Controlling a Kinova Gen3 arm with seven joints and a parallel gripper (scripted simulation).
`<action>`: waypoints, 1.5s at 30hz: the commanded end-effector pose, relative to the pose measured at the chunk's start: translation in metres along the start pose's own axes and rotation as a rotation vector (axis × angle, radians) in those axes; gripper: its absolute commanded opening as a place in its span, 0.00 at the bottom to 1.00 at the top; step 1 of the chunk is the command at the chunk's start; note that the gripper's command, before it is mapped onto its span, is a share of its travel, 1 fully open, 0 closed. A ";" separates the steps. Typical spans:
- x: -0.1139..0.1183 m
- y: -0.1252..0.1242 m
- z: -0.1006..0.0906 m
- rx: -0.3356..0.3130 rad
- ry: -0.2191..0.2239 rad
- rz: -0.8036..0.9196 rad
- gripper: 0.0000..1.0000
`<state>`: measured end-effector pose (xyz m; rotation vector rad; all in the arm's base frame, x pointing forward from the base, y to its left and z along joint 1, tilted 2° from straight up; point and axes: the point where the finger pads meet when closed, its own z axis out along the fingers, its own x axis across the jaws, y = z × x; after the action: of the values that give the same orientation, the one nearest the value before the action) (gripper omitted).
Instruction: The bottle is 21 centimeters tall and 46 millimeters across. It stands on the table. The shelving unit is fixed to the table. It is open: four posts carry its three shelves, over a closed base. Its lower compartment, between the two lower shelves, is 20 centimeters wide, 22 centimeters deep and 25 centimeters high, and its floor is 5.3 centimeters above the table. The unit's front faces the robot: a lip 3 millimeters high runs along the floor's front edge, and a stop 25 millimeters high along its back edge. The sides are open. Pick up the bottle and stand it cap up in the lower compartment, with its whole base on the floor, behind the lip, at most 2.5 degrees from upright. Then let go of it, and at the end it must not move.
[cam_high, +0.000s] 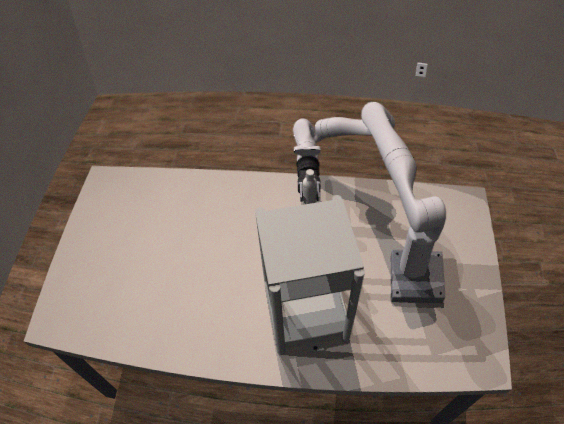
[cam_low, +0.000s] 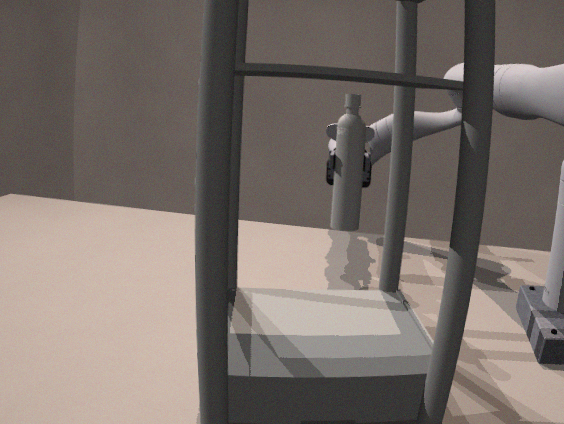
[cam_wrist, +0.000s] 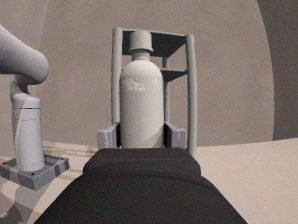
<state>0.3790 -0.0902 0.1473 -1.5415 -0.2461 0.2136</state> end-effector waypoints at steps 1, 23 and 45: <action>-0.002 -0.002 0.003 -0.001 0.000 -0.001 0.00; -0.012 -0.002 0.059 -0.001 0.000 -0.001 0.00; -0.021 -0.002 0.111 -0.001 0.000 -0.001 0.00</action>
<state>0.3297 0.0078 0.1483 -1.5442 -0.2446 0.2101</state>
